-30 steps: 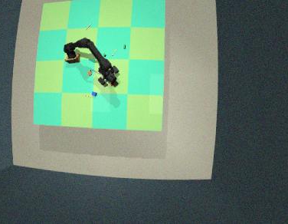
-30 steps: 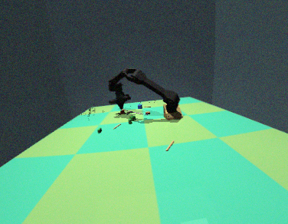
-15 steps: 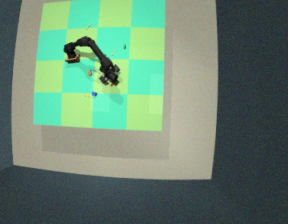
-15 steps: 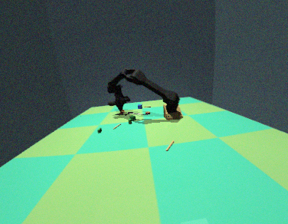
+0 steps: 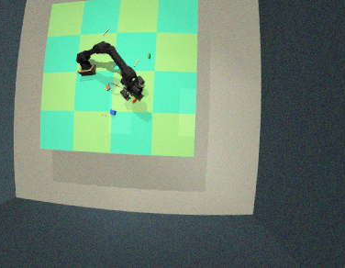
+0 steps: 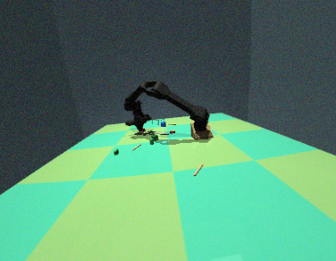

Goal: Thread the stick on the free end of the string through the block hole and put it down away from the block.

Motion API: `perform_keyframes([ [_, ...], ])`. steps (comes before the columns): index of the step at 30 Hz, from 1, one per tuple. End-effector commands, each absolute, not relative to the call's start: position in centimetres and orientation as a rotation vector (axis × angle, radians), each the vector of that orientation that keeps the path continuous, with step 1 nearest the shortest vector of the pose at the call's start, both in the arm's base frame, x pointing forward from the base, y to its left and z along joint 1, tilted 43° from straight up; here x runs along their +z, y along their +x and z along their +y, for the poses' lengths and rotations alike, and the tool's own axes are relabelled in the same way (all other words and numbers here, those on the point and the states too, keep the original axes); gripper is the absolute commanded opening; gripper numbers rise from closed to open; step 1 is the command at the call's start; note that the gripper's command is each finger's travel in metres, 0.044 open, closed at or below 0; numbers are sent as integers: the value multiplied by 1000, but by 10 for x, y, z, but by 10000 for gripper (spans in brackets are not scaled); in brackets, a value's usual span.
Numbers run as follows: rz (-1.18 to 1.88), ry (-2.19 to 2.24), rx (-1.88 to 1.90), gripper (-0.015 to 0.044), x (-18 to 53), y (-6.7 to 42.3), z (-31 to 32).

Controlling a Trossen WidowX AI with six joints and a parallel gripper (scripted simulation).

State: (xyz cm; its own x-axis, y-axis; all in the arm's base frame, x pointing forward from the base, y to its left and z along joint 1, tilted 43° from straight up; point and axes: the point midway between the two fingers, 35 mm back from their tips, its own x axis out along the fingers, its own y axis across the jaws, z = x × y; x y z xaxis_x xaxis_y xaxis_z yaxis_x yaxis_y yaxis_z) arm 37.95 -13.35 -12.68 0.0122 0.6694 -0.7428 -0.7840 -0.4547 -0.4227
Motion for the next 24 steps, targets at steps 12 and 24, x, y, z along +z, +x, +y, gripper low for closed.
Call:
perform_keyframes([
  [12,138,-1166,1676,0,-125,383,-119],
  [24,138,-1165,1677,0,-117,376,-112],
])
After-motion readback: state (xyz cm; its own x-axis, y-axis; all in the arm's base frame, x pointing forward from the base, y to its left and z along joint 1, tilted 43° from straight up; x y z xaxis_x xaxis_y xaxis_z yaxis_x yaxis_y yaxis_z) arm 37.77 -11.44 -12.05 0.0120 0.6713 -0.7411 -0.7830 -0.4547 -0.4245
